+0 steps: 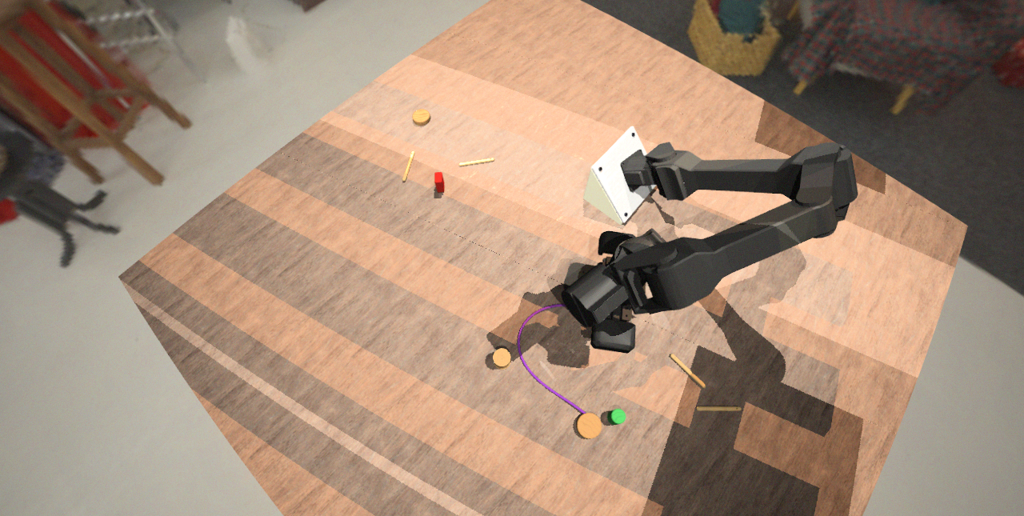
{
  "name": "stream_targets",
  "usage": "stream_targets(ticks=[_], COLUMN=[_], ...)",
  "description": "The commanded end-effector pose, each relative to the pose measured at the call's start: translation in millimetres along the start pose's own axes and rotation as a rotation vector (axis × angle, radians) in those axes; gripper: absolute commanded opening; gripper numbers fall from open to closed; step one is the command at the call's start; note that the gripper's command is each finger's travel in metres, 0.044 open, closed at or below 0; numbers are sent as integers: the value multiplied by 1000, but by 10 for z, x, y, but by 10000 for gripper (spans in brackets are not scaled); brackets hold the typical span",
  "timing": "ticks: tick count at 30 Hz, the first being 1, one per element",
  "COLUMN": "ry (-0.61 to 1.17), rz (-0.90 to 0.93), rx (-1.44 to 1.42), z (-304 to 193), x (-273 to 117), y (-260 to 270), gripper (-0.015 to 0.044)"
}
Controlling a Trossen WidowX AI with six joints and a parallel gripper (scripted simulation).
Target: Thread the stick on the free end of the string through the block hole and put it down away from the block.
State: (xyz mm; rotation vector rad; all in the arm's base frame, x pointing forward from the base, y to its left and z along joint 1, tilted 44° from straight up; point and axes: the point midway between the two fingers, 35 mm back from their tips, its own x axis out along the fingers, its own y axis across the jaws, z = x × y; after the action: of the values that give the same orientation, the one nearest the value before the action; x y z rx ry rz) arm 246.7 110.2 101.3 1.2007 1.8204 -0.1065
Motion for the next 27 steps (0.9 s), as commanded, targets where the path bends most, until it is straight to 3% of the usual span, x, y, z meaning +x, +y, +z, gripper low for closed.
stream_targets(ticks=[1,24,27], ry=[4,10,7], rz=[2,6,3], rx=[8,8,-1], z=[-6,-40,-37], x=[63,368,354], y=[-9,-25,-16], gripper=[120,120,41])
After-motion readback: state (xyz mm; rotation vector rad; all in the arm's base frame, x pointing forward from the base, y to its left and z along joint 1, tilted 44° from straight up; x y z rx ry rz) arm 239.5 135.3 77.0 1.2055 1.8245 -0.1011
